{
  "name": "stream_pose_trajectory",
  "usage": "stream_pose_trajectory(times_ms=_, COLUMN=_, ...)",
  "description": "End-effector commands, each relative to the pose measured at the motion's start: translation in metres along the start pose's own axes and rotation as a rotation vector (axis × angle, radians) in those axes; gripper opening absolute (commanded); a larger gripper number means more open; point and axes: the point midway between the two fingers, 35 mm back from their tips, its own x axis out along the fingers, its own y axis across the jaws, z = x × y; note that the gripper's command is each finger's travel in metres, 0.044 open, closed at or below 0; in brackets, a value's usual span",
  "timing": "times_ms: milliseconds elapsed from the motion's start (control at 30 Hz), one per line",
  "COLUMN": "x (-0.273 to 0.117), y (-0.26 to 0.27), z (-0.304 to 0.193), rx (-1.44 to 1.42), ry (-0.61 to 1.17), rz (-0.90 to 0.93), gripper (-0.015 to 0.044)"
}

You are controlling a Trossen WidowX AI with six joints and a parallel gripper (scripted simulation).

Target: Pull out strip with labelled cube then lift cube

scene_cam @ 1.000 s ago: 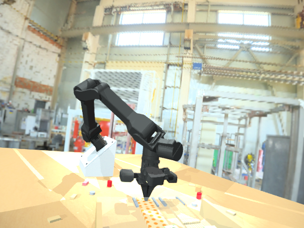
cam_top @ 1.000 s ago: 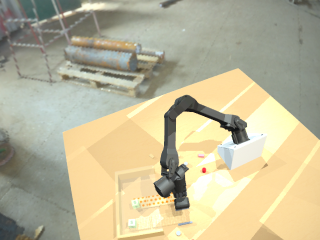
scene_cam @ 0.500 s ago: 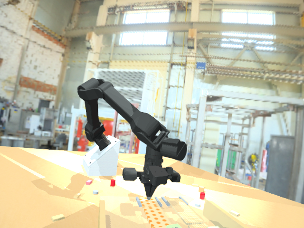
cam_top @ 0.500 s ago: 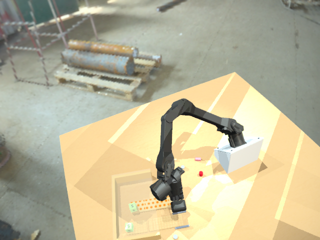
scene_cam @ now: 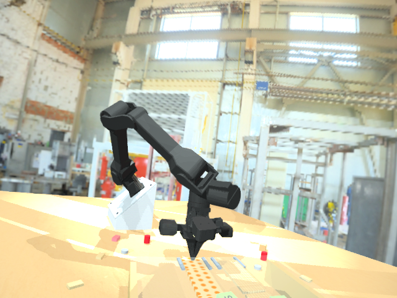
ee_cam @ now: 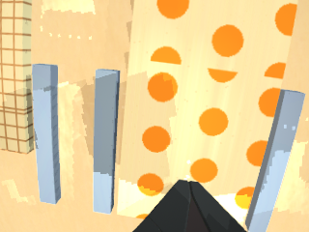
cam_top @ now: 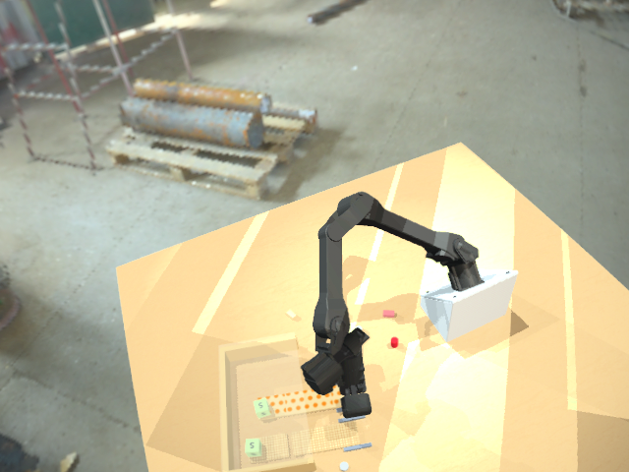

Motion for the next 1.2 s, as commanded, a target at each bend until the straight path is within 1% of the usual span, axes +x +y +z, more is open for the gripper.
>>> stream_pose_trajectory(times_ms=0, x=0.004, y=0.000, z=-0.012, rx=-0.006, ry=0.013, rz=-0.002, gripper=0.0000)
stream_pose_trajectory(times_ms=1167, x=0.007, y=-0.001, z=-0.064, rx=-0.008, ry=0.015, rz=-0.002, gripper=0.0000)
